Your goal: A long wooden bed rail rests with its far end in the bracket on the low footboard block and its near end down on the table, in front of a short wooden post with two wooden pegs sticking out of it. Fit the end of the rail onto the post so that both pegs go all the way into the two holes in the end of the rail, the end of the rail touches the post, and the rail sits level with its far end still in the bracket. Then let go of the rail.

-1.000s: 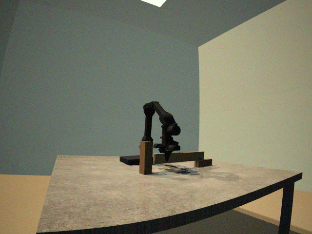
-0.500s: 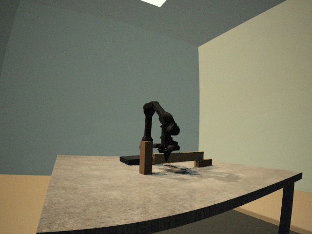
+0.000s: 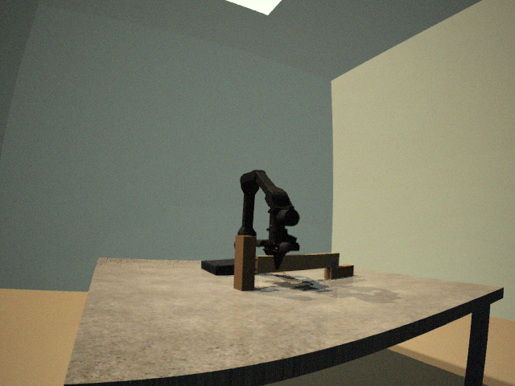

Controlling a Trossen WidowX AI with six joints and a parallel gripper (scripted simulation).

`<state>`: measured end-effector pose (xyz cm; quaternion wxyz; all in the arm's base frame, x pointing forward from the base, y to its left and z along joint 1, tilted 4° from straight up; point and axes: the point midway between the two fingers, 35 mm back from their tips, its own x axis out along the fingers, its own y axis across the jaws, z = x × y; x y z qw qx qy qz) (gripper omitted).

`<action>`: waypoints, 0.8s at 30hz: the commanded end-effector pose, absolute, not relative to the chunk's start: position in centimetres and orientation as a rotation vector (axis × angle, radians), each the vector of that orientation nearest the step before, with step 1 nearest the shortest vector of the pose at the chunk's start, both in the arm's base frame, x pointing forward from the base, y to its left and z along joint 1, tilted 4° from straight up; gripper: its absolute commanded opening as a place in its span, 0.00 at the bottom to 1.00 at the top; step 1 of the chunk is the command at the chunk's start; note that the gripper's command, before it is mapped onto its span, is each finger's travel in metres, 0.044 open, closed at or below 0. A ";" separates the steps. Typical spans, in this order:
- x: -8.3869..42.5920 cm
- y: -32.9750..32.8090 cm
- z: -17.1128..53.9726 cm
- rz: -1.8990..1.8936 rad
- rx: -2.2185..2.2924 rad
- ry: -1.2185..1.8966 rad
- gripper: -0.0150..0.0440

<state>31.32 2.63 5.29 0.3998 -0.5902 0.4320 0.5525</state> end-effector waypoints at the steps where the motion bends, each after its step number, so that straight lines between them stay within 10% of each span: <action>1: 31.5 2.5 5.5 1.392 -1.497 1.089 0.25; 24: 31.7 1.8 5.5 1.392 -1.498 1.090 0.25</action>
